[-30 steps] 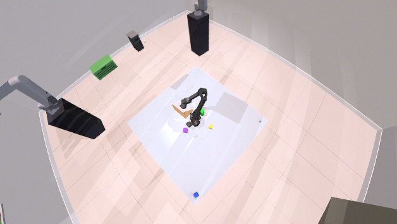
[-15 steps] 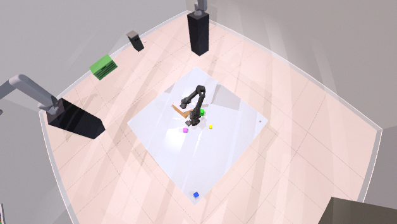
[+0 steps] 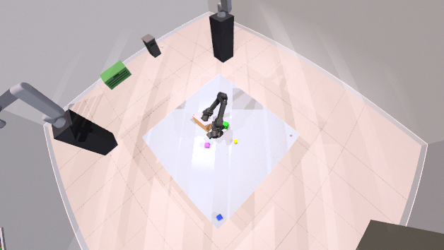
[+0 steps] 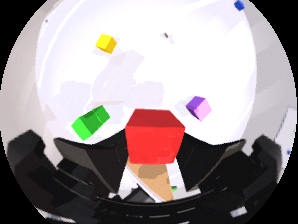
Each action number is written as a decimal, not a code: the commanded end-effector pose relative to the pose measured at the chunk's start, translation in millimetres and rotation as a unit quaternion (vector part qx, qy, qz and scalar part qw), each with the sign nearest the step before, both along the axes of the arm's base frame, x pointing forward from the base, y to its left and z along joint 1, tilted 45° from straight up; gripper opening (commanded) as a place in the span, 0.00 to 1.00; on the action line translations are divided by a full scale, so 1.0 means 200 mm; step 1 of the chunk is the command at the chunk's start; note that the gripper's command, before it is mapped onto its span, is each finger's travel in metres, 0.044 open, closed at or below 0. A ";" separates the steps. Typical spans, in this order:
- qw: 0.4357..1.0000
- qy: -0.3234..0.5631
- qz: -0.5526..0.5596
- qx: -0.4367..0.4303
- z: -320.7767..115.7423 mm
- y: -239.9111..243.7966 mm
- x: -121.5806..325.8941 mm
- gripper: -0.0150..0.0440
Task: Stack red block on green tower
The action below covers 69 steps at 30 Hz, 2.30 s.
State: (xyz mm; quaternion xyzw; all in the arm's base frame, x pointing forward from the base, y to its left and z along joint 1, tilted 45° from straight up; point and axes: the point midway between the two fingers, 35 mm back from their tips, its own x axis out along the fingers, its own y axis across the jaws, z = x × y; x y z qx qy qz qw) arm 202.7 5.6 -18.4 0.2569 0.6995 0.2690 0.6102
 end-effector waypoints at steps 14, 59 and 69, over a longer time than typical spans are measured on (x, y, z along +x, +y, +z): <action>1.000 -0.003 0.000 -0.007 0.13 0.02 0.03 0.25; 1.000 -0.002 0.001 0.003 0.52 0.57 -0.16 0.25; 1.000 -0.002 0.001 0.003 0.51 0.58 -0.16 0.25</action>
